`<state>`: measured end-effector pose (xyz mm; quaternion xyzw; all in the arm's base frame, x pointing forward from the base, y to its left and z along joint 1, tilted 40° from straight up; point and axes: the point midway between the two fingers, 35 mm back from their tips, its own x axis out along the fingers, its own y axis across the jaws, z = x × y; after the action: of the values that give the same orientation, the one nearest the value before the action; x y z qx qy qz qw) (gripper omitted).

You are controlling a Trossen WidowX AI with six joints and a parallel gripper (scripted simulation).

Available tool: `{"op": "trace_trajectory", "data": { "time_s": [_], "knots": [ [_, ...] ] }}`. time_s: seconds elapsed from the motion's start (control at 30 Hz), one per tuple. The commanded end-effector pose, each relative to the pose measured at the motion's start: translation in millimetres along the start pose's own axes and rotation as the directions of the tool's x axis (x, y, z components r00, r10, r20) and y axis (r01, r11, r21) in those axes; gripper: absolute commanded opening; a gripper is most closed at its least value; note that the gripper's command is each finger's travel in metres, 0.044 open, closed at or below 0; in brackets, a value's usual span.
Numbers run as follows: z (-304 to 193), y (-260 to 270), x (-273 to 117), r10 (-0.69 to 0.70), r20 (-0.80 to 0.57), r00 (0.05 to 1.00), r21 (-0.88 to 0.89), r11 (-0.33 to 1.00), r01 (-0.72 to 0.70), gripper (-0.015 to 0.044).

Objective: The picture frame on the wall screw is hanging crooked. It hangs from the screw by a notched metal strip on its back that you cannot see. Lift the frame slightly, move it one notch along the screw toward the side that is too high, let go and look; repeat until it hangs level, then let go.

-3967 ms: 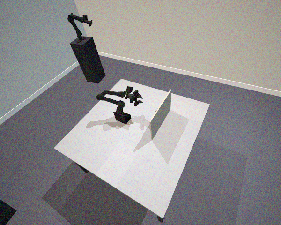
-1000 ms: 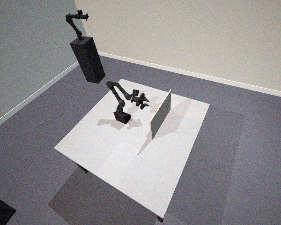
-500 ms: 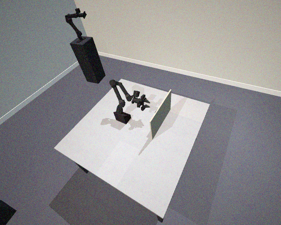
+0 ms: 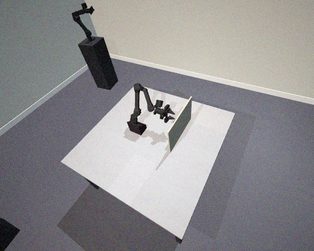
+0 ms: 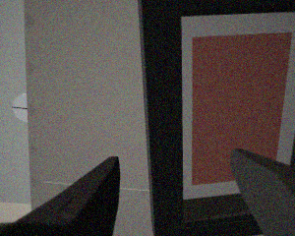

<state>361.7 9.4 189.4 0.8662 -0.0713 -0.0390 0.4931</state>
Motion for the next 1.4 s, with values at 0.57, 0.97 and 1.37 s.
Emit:
{"op": "trace_trajectory", "data": {
  "time_s": [0.57,0.97,1.37],
  "knots": [
    [-1.4,2.7,9.4,0.008,-0.007,1.0,-0.002,1.0,-0.008,0.026],
    [-2.1,3.3,28.7,0.008,-0.008,1.0,-0.002,1.0,-0.008,0.026],
    [-1.5,3.1,44.1,0.009,-0.008,1.0,-0.002,1.0,-0.009,0.026]
  ]
}}
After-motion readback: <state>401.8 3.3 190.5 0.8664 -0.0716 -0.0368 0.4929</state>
